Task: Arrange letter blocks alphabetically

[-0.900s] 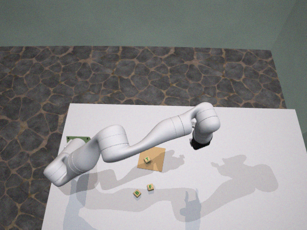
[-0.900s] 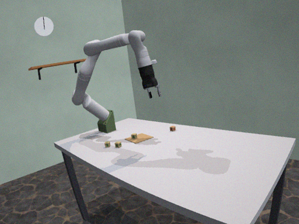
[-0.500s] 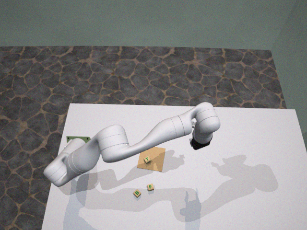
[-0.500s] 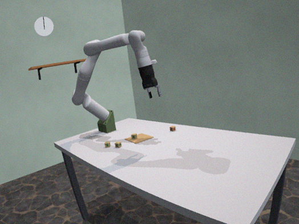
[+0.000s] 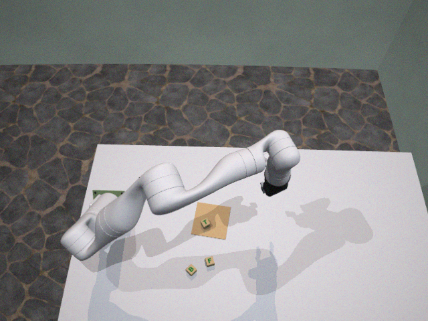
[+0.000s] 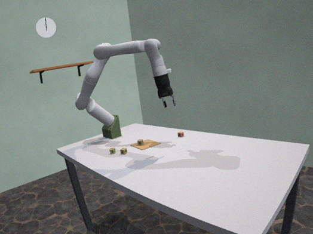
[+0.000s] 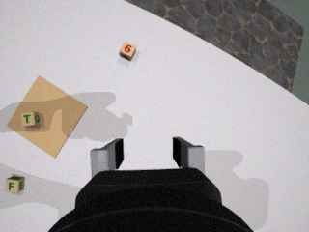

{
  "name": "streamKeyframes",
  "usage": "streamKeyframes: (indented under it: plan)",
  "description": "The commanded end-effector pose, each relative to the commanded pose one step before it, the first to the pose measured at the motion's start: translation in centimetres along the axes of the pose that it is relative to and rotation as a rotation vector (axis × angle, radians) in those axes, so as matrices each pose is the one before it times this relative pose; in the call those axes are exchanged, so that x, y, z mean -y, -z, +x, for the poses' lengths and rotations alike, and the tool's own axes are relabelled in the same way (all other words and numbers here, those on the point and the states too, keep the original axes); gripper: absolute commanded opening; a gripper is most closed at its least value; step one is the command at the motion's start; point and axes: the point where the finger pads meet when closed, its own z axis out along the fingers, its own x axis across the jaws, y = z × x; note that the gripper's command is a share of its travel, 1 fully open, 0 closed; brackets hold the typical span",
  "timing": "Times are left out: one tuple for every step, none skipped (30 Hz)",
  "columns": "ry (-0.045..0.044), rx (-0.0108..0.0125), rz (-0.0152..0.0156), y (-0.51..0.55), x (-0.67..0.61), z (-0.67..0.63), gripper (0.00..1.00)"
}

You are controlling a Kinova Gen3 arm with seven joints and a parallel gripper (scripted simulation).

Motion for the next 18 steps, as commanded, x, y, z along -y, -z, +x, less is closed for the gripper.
streamKeyframes:
  plan:
    - [0.06613, 0.04361, -0.01849, -3.916, 4.387, -0.040, 1.00]
    - [0.01535, 0.00610, -0.00261, -0.989, 1.121, 0.092, 1.00]
    - [0.01493, 0.00604, -0.00244, -0.973, 1.093, 0.076, 1.00]
    - [0.01485, 0.00613, -0.00233, -0.980, 1.091, 0.062, 1.00]
    - [0.01459, 0.00614, -0.00220, -0.975, 1.075, 0.047, 1.00]
    - [0.00000, 0.00000, 0.00000, 0.000, 0.000, 0.000, 1.00]
    - [0.00000, 0.00000, 0.00000, 0.000, 0.000, 0.000, 1.00]
    - [0.02530, 0.01092, -0.00360, -1.721, 1.869, 0.034, 1.00]
    - [0.02184, 0.00973, -0.00289, -1.516, 1.621, -0.003, 1.00]
    - [0.01096, 0.00500, -0.00137, -0.772, 0.817, -0.008, 1.00]
    - [0.01349, 0.00626, -0.00162, -0.960, 1.008, -0.024, 1.00]
    - [0.01362, 0.00644, -0.00155, -0.982, 1.020, -0.038, 1.00]
    - [0.01274, 0.00614, -0.00138, -0.929, 0.957, -0.048, 1.00]
    - [0.00924, 0.00453, -0.00095, -0.681, 0.696, -0.041, 1.00]
    - [0.00531, 0.00263, -0.00053, -0.394, 0.401, -0.026, 1.00]
    - [0.00217, 0.00108, -0.00021, -0.162, 0.164, -0.011, 1.00]
    - [0.00034, 0.00017, -0.00003, -0.025, 0.026, -0.002, 1.00]
    - [0.00000, 0.00000, 0.00000, 0.000, 0.000, 0.000, 1.00]
